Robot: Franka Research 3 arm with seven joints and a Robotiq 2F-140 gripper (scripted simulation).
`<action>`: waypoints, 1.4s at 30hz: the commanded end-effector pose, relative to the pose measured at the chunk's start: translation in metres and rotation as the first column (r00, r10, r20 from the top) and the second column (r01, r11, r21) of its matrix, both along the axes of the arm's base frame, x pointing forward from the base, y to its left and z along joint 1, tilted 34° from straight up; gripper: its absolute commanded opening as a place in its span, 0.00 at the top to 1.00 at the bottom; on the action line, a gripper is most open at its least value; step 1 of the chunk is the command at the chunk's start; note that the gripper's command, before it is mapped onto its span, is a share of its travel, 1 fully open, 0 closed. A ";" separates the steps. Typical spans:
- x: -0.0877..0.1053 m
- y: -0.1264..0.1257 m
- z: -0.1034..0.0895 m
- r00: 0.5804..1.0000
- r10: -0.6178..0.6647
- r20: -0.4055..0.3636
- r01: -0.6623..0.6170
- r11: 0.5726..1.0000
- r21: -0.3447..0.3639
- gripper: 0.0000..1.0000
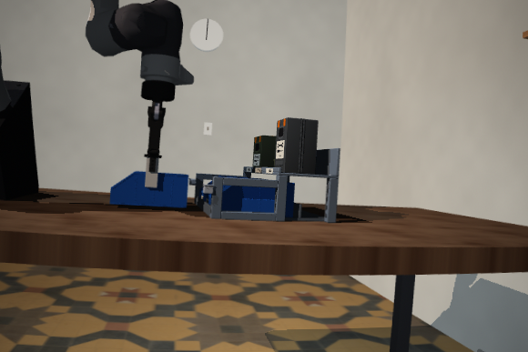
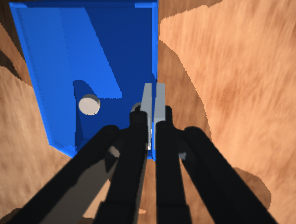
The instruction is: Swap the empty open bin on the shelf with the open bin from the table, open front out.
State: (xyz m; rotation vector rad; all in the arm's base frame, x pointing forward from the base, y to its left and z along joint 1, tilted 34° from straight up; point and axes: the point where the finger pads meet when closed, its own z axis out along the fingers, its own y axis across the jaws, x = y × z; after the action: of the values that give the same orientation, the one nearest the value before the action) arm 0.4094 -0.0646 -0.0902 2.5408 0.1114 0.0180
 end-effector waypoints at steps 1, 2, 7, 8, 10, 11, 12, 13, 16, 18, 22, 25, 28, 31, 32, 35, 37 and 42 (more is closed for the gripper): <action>0.003 0.003 -0.001 1.000 -0.003 0.009 0.003 1.000 0.005 1.00; 0.004 0.004 -0.001 1.000 -0.003 0.009 0.003 1.000 0.005 1.00; 0.004 0.004 -0.001 1.000 -0.004 0.009 0.003 1.000 0.005 1.00; 0.004 0.004 -0.001 1.000 -0.004 0.009 0.003 1.000 0.005 1.00; 0.004 0.004 -0.001 1.000 -0.004 0.009 0.003 1.000 0.005 1.00; 0.004 0.004 -0.001 1.000 -0.004 0.009 0.003 1.000 0.005 1.00; 0.004 0.004 -0.001 1.000 -0.004 0.009 0.003 1.000 0.005 1.00; 0.004 0.004 -0.001 1.000 -0.004 0.009 0.003 1.000 0.005 1.00; 0.004 0.004 -0.001 1.000 -0.004 0.009 0.003 1.000 0.005 1.00; 0.004 0.004 -0.001 1.000 -0.004 0.009 0.003 1.000 0.005 1.00; 0.004 0.004 -0.001 1.000 -0.003 0.009 0.003 1.000 0.005 1.00; 0.004 0.004 -0.001 1.000 -0.003 0.009 0.003 1.000 0.005 1.00; 0.004 0.003 -0.002 1.000 -0.003 0.009 0.003 1.000 0.005 1.00; 0.004 0.002 -0.003 1.000 -0.003 0.009 0.003 1.000 0.005 1.00; 0.004 0.001 -0.004 1.000 -0.003 0.009 0.003 1.000 0.005 1.00; 0.003 0.000 -0.005 1.000 -0.003 0.009 0.003 1.000 0.005 1.00; 0.003 -0.001 -0.006 1.000 -0.003 0.009 0.003 1.000 0.005 1.00; 0.003 -0.002 -0.007 1.000 -0.003 0.009 0.003 1.000 0.005 1.00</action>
State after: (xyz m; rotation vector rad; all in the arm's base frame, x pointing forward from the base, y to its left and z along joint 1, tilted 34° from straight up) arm 0.4091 -0.0695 -0.0960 2.5386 0.1096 0.0144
